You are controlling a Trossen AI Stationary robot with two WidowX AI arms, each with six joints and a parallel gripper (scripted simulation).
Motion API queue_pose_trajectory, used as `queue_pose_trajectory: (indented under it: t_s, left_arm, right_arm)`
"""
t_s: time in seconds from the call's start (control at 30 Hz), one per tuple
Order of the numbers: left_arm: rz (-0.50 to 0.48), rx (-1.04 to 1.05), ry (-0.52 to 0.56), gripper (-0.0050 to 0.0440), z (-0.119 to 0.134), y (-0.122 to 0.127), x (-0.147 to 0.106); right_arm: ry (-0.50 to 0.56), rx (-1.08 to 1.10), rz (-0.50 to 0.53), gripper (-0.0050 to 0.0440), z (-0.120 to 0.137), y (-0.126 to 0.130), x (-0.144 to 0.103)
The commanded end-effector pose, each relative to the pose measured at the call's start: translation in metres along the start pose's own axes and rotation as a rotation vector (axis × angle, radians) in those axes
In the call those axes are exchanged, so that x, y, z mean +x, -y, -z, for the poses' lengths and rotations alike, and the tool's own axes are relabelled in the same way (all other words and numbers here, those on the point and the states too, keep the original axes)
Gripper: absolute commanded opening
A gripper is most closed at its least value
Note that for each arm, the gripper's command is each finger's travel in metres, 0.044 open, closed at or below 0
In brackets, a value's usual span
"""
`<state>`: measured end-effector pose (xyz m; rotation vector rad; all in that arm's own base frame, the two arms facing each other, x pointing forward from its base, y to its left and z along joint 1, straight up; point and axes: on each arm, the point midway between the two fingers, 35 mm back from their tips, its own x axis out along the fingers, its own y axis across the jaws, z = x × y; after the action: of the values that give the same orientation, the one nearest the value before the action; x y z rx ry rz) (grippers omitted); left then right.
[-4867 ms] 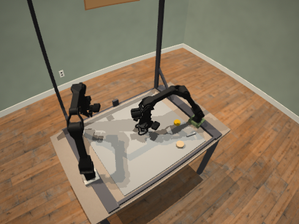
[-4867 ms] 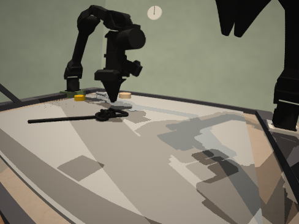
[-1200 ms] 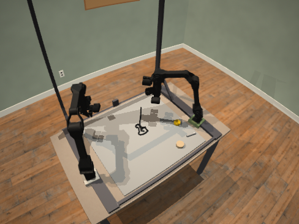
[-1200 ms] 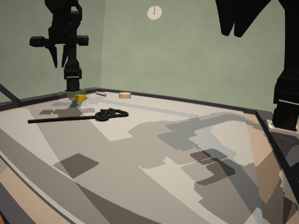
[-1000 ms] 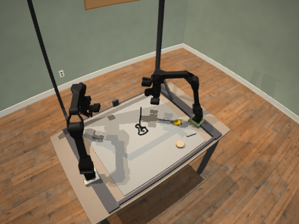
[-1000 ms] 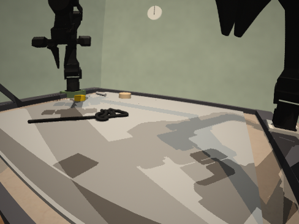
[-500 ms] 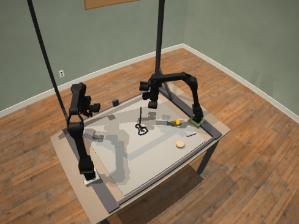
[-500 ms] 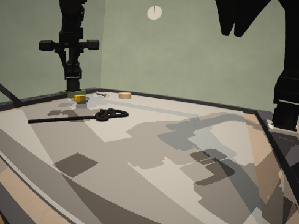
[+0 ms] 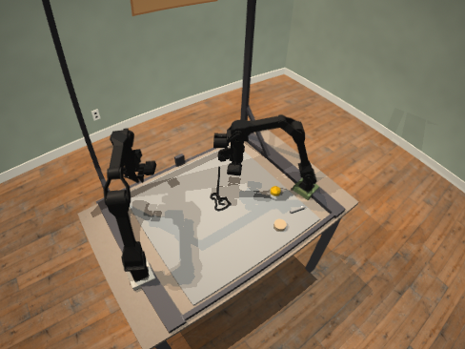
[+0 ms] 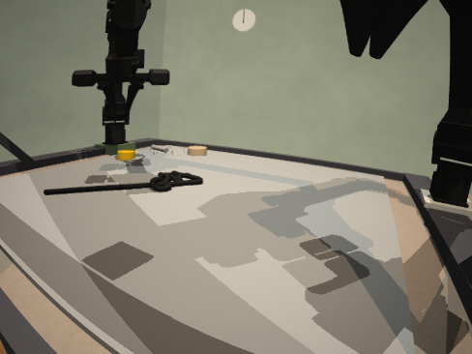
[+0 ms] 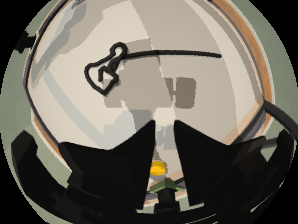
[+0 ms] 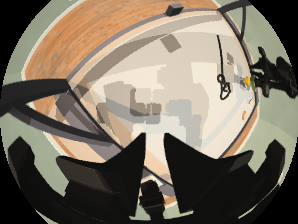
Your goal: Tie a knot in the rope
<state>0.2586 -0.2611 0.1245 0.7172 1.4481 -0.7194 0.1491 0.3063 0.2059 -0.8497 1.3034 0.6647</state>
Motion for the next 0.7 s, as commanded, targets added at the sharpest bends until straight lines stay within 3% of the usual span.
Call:
queue_pose_trajectory:
  t_s: [0.0, 0.67]
  left_arm:
    - [-0.005, -0.001, 0.024, 0.0085, -0.007, -0.009, -0.002]
    - [-0.007, -0.001, 0.025, 0.0085, -0.021, -0.039, 0.013]
  right_arm:
    - [0.024, 0.007, -0.004, 0.0085, 0.001, 0.002, -0.008]
    - [0.024, 0.007, -0.004, 0.0085, 0.001, 0.002, -0.008]
